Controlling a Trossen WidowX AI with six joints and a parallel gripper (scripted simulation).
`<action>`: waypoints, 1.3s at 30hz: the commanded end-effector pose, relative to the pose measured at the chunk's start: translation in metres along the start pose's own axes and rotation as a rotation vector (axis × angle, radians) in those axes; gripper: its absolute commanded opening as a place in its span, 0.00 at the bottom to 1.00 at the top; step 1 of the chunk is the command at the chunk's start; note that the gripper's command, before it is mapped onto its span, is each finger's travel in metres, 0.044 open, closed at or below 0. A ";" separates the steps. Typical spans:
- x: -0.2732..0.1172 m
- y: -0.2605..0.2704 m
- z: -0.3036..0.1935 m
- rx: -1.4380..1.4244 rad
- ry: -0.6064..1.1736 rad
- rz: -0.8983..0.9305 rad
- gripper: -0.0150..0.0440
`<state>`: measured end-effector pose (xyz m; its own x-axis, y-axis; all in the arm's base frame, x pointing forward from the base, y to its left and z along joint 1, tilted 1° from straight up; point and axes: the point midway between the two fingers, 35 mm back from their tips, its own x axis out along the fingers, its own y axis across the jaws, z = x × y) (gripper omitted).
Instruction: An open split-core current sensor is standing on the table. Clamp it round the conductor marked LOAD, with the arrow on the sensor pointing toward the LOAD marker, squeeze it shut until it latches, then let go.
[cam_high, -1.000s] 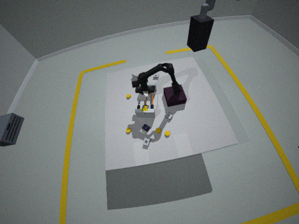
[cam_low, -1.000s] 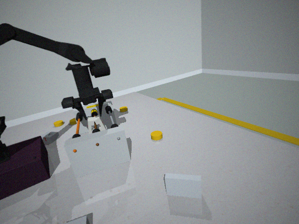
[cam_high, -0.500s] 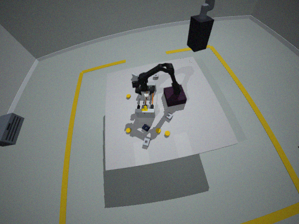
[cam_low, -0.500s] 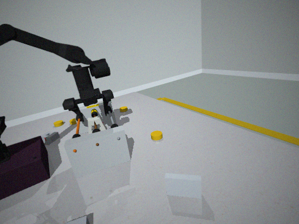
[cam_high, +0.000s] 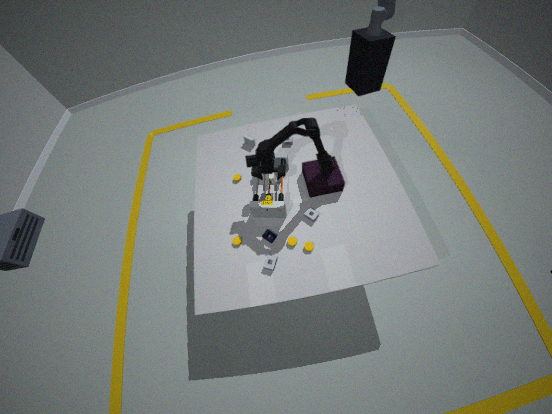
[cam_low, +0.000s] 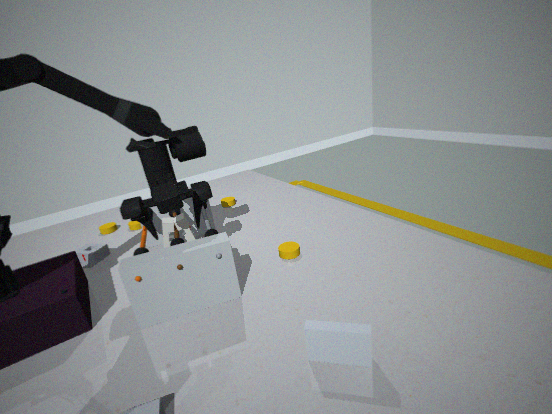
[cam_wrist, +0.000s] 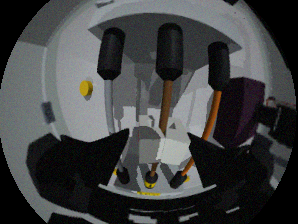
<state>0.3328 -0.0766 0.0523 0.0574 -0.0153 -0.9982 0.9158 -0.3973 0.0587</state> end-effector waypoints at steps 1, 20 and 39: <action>0.008 -0.001 0.000 0.005 0.001 -0.004 1.00; 0.019 -0.001 0.000 0.000 -0.001 -0.003 0.81; 0.019 -0.001 0.000 0.000 -0.001 -0.003 0.60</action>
<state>0.3328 -0.0766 0.0325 0.0541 -0.0145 -0.9984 0.9159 -0.3975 0.0554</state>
